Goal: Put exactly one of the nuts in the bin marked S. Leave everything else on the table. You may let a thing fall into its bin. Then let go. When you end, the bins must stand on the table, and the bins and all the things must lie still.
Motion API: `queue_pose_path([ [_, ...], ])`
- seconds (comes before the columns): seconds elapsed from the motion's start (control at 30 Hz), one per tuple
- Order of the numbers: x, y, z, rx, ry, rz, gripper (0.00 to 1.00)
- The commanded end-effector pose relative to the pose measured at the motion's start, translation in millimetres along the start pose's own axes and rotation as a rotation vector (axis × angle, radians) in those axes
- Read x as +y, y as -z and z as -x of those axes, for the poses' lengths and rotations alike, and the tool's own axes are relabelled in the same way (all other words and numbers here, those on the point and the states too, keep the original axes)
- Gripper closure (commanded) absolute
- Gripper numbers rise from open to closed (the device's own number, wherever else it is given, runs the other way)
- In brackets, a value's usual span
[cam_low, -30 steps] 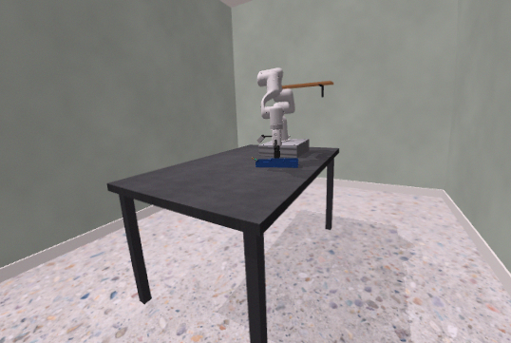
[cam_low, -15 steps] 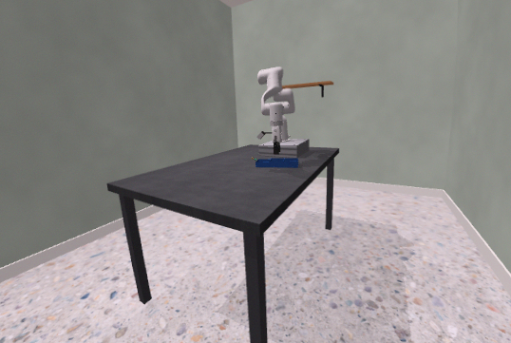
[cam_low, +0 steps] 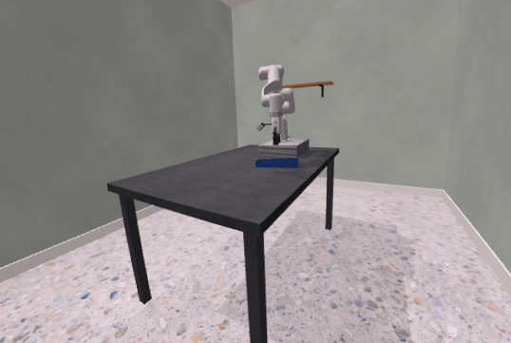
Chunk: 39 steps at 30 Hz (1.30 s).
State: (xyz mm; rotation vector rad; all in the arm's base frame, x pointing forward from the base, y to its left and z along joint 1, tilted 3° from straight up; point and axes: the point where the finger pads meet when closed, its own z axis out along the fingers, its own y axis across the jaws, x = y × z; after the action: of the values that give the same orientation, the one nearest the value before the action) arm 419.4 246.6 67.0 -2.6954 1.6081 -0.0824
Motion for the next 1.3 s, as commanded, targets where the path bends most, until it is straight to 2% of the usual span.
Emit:
queue_pose_path([
  [0.0, -2, 20, 0, 0.0, 0.0, -0.006, 0.0],
  [0.27, -2, 52, 0, 0.0, 0.0, -0.006, 0.0],
  [0.33, -2, 52, 0, 0.0, 0.0, -0.006, 0.0],
  [0.57, -2, 78, 0, 0.0, 0.0, -0.006, 0.0],
  [1.27, -2, 78, 0, 0.0, 0.0, -0.006, 0.0],
])
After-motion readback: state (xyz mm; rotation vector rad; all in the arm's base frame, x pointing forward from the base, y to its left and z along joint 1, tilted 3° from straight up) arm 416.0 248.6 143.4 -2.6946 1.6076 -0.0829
